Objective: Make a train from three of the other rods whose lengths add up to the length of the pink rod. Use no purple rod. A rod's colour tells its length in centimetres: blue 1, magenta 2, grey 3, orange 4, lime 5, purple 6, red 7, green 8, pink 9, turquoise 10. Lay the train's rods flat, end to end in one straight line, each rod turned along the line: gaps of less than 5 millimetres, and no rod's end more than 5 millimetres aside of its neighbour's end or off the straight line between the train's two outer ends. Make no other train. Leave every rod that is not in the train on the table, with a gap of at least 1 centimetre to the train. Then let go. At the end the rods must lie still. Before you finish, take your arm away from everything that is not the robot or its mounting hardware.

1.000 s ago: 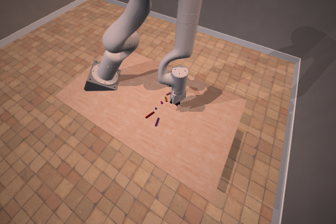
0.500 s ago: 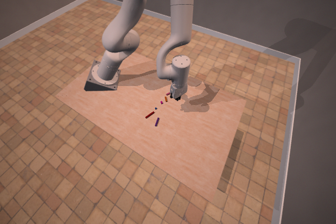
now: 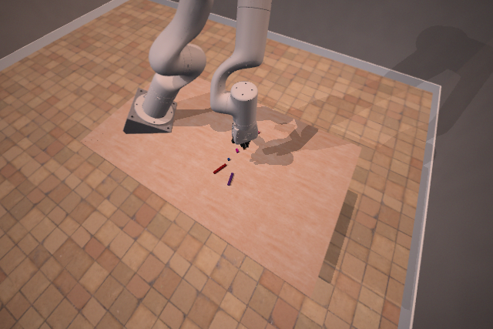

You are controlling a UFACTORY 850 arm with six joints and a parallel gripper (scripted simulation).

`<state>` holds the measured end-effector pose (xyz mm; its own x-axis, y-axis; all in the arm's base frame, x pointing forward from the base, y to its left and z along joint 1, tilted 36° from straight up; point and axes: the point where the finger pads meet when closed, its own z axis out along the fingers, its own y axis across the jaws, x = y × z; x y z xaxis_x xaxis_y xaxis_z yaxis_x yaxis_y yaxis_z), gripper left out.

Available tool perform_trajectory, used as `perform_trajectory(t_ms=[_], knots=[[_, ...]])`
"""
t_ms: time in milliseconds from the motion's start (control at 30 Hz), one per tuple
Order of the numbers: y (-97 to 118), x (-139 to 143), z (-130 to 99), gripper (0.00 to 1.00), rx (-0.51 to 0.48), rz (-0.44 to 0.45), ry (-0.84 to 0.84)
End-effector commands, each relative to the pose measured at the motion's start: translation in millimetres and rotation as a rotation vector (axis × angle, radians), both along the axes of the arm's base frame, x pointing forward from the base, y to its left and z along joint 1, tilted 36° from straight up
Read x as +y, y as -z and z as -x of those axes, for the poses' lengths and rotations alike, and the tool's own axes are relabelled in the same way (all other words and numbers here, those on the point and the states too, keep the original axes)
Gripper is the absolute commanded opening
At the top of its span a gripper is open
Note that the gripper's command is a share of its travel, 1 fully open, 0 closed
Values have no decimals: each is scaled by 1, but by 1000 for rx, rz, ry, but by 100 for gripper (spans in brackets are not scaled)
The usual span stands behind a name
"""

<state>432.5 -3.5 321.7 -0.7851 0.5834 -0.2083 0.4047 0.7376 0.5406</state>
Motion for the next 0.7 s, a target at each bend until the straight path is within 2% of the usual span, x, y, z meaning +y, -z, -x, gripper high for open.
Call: perform_trajectory(t_ms=[0,667], knots=[[14,-14,20,4,12,-35,53],[20,-12,18,4,13,-36,55]])
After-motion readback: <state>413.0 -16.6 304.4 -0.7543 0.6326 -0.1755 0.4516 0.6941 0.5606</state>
